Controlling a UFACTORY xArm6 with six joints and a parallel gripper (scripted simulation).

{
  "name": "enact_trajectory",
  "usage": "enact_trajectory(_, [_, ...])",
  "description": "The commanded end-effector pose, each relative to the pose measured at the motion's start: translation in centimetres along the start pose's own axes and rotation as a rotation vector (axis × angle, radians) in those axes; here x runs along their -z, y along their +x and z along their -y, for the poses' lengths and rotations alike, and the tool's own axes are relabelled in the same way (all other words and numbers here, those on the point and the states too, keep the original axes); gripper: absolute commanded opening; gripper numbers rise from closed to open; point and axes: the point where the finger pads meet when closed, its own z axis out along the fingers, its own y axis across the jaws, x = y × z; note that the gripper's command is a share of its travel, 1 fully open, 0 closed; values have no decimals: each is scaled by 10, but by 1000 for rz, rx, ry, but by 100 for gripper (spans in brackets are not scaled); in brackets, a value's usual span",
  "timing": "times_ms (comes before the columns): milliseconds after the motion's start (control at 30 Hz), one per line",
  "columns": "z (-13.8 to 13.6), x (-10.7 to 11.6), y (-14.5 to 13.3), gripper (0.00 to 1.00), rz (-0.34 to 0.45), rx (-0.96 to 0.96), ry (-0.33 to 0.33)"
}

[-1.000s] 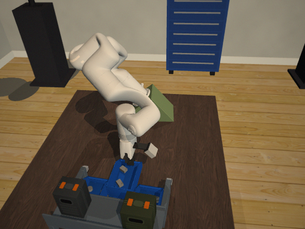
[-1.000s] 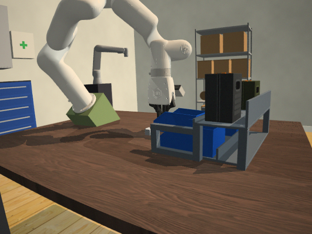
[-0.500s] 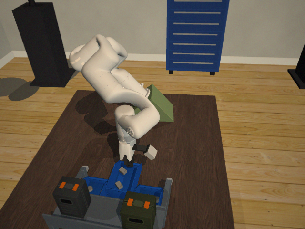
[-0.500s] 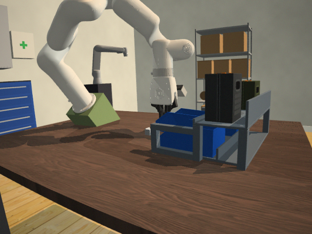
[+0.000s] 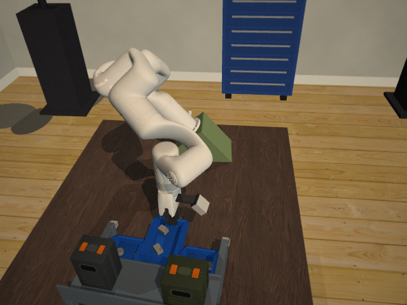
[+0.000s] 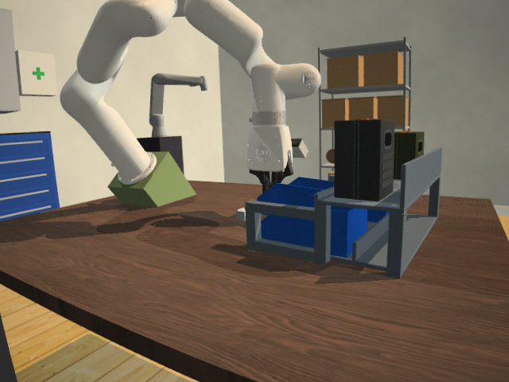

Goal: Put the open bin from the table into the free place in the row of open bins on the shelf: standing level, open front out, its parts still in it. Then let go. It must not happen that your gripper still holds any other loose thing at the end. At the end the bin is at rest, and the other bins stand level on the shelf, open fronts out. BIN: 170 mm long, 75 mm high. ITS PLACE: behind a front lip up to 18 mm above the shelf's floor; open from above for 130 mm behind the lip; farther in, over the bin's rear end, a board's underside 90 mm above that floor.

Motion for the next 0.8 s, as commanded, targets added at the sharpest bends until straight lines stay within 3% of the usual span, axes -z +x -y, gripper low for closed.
enact_trajectory(0, [-3, 1, 0, 0, -1, 0, -2])
enact_trajectory(767, [-13, 1, 0, 0, -1, 0, -2])
